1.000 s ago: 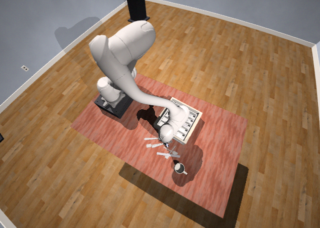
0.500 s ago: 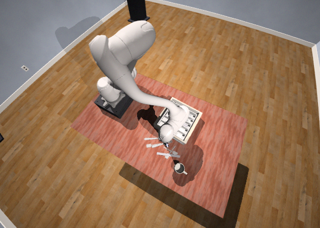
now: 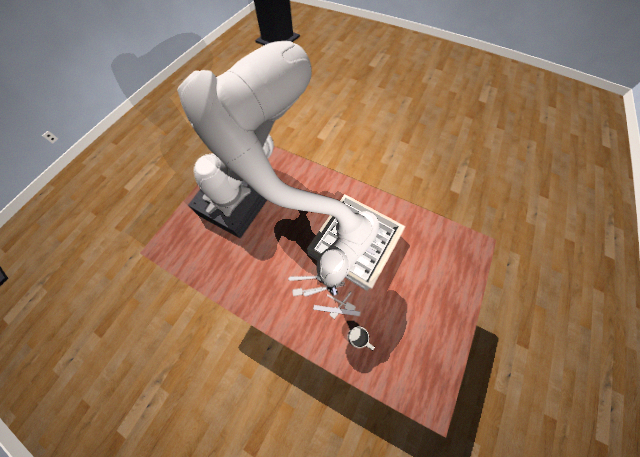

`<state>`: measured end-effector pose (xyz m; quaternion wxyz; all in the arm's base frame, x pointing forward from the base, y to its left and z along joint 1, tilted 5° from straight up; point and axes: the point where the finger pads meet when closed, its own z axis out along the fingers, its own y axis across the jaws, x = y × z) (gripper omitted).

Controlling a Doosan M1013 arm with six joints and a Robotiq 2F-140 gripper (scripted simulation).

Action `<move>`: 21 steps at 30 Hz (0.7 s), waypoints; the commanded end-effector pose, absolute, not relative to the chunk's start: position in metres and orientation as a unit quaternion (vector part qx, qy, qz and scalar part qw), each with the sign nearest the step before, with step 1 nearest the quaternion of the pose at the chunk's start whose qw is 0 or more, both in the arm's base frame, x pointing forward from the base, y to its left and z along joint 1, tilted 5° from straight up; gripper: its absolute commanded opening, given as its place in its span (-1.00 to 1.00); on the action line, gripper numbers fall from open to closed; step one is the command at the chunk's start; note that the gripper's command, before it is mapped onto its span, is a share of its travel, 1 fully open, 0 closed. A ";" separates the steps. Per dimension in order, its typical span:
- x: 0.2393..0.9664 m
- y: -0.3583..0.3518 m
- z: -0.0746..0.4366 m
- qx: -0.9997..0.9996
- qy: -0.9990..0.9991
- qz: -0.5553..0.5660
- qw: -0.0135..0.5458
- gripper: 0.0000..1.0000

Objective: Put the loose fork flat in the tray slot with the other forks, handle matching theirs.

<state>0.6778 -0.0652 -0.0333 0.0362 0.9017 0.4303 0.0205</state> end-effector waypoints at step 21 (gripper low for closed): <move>0.676 -0.064 -0.001 0.902 0.430 0.021 0.036 -0.96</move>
